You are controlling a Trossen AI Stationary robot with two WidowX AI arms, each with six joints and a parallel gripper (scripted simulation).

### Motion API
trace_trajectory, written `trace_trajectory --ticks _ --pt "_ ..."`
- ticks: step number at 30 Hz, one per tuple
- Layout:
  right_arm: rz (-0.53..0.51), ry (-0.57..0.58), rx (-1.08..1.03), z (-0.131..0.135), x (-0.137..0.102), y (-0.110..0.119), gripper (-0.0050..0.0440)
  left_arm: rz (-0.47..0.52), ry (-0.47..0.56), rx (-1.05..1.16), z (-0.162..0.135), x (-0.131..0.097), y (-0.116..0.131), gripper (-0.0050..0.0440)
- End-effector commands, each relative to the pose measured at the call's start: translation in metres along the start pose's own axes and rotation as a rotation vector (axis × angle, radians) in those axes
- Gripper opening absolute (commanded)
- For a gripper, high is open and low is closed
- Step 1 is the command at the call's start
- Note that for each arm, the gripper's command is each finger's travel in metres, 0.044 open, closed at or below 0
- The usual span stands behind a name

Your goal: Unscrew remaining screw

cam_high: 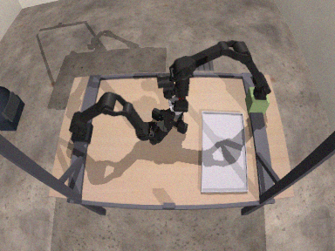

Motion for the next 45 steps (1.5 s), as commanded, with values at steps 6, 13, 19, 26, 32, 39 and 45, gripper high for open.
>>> trace_trajectory --ticks 6,13,19,26,32,39,45 --pt "-0.034 -0.019 0.409 -0.0003 -0.013 -0.0059 0.025 -0.013 0.001 -0.025 -0.0024 0.0016 -0.0106 0.0245" --pt "-0.032 -0.025 0.669 -0.0004 -0.0133 -0.0055 0.025 -0.013 0.001 -0.025 -0.0024 0.0016 -0.0106 0.0245" --pt "-0.03 -0.031 0.924 -0.0009 -0.0136 -0.0047 0.025 -0.013 0.001 -0.025 -0.0024 0.0016 -0.0106 0.0245" --pt "-0.027 -0.034 1.167 -0.0008 -0.0137 -0.0043 0.025 -0.013 0.001 -0.025 -0.0024 0.0016 -0.0106 0.0245" --pt "-0.022 -0.041 1.442 -0.0011 -0.0141 -0.0032 0.025 -0.013 0.001 -0.025 -0.0024 0.0016 -0.0106 0.0245" --pt "-0.018 -0.046 1.74 -0.0014 -0.0146 -0.0024 0.025 -0.013 0.001 -0.025 -0.0024 0.0016 -0.0106 0.0245" --pt "-0.015 -0.052 1.958 -0.0014 -0.0155 -0.0023 0.025 -0.013 0.001 -0.025 -0.0024 0.0016 -0.0106 0.0245"
Point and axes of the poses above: on each arm, the point midway between the two fingers, 35 mm back from their tips, its own x axis out along the fingers, its own z axis across the jaws, y = z × x, the point moved 5 cm from there along -x, back along the fingers, and after that the axes turned 3 degrees about x, right-handed, at the moved point
